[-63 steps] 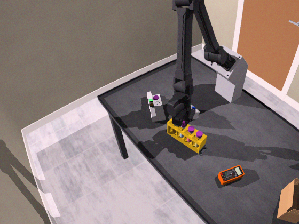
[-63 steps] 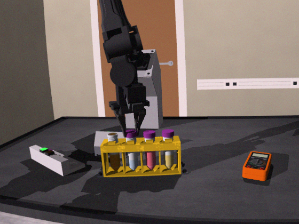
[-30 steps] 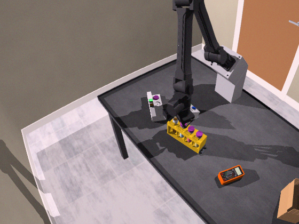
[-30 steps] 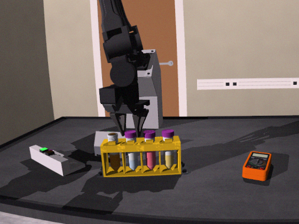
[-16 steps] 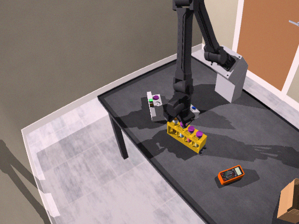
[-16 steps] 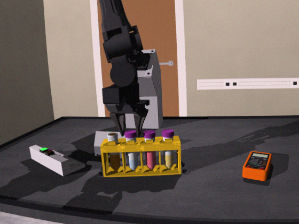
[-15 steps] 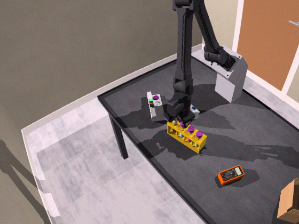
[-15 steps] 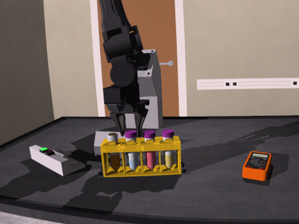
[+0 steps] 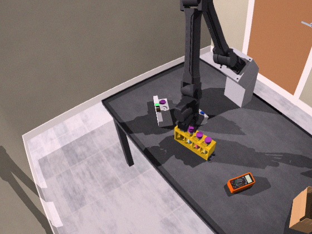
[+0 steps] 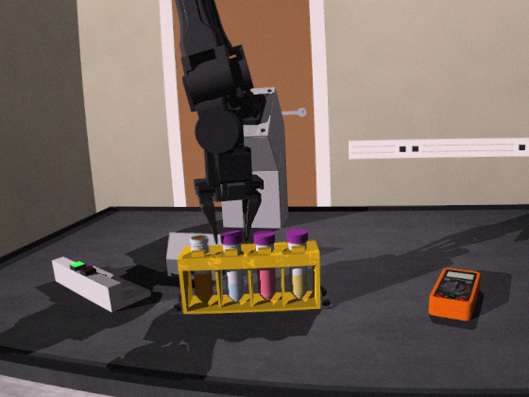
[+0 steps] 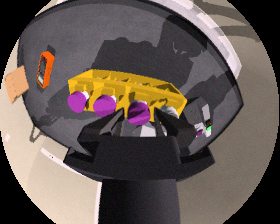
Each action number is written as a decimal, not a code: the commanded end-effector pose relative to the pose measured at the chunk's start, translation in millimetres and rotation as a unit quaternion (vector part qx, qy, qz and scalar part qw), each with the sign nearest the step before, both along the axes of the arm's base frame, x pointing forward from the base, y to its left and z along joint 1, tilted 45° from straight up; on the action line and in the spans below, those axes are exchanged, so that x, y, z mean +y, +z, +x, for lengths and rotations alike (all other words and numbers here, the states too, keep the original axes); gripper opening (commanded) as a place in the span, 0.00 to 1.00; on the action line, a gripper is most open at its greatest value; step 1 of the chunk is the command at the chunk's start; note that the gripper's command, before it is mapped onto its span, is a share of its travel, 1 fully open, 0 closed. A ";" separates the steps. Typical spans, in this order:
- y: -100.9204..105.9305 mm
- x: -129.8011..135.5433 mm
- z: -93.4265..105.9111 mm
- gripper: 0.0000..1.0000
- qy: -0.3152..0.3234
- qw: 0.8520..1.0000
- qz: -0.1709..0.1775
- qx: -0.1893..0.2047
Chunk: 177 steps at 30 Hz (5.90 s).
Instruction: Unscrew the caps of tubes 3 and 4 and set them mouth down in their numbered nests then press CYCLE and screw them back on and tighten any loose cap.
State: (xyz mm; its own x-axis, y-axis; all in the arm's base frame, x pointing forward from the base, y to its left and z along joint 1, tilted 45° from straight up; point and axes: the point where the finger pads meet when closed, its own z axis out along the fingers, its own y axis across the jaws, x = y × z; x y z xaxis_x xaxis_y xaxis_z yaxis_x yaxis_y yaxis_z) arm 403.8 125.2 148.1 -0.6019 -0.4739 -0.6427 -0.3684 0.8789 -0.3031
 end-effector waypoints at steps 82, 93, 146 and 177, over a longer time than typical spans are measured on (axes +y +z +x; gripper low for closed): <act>8.2 5.1 -2.1 0.49 -0.035 0.998 0.051 -0.006; 6.7 4.8 -3.6 0.49 0.090 0.993 -0.077 -0.017; 19.4 4.0 3.5 0.49 0.483 0.722 -0.493 -0.056; 17.5 -0.2 3.6 0.00 0.409 0.810 -0.418 -0.047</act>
